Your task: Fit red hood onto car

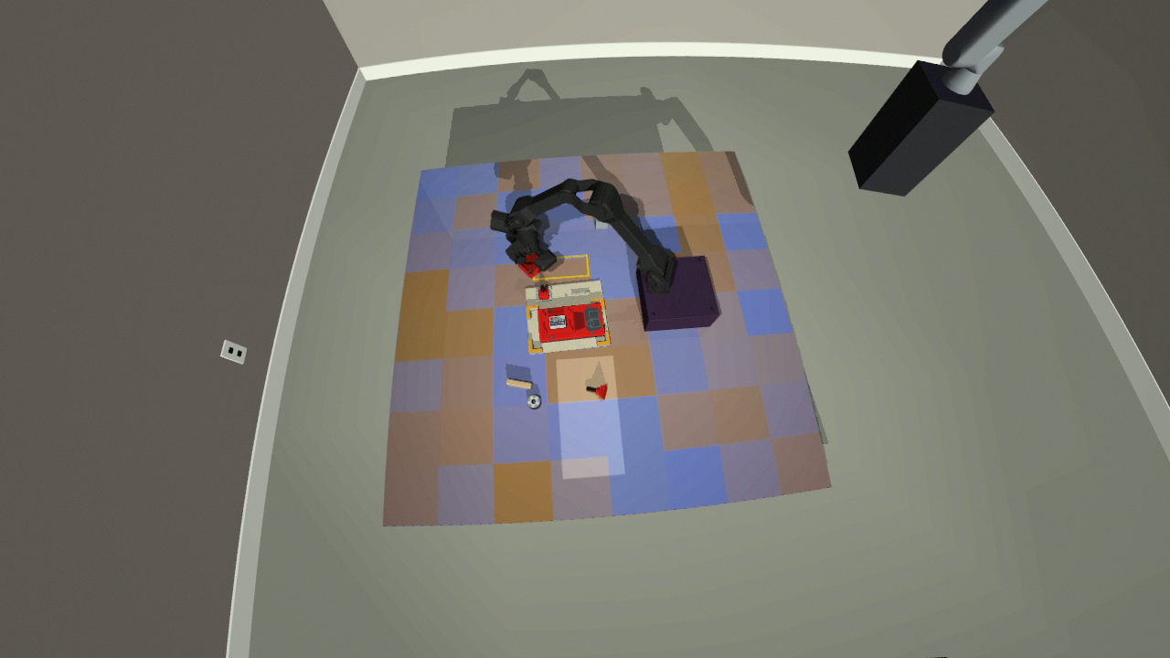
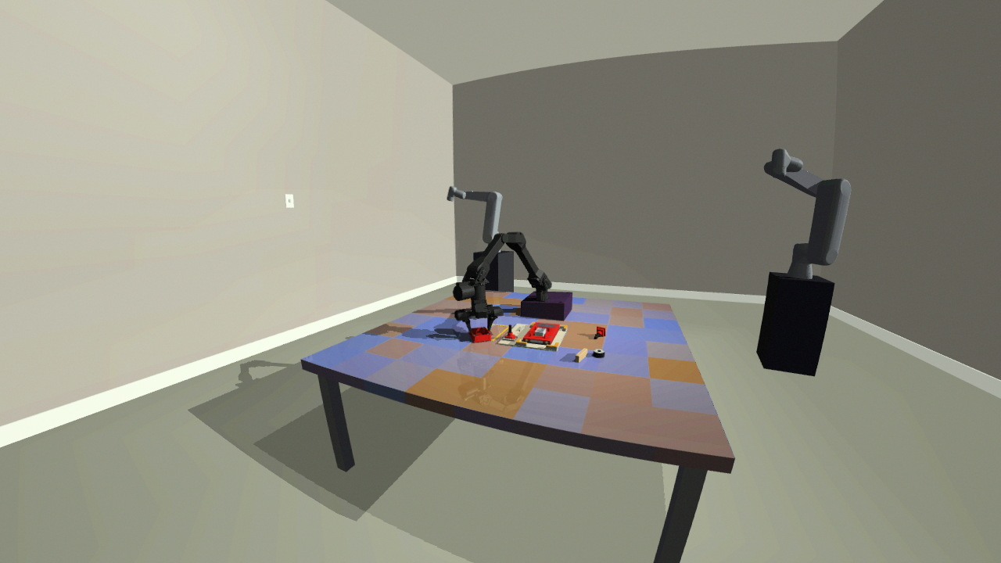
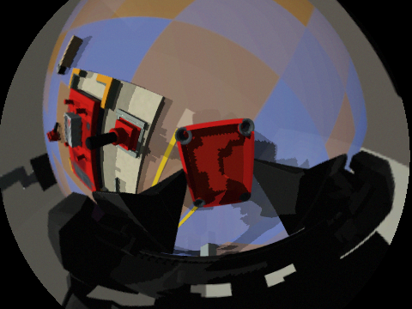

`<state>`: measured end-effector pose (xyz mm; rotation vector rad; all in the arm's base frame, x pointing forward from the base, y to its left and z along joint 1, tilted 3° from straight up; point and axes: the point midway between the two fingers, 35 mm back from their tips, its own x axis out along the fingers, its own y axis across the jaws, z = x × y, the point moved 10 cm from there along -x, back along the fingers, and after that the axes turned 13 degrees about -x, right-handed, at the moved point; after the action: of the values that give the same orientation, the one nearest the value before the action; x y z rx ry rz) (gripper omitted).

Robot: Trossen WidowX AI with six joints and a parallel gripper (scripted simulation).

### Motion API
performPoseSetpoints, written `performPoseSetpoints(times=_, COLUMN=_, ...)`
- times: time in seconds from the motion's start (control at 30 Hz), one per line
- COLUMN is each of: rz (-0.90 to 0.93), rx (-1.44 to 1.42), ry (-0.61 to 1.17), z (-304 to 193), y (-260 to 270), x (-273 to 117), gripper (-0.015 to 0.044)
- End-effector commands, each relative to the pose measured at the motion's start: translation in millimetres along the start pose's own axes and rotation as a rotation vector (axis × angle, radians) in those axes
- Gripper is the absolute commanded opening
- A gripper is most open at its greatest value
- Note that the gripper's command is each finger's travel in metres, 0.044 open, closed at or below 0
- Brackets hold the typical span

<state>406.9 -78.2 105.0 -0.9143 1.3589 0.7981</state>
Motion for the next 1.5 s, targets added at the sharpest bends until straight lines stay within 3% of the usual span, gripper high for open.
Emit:
performPoseSetpoints(times=0.0, rz=-0.008, rx=0.001, ry=-0.002, z=0.4, y=-0.9, x=-8.7, gripper=0.0)
performPoseSetpoints(times=0.97, rz=-0.008, rx=0.001, ry=-0.002, z=0.5, y=-0.4, x=-72.4, gripper=0.0)
performPoseSetpoints(times=1.47, rz=-0.002, rx=0.099, ry=-0.002, z=-2.2, y=4.5, x=-75.7, gripper=0.0)
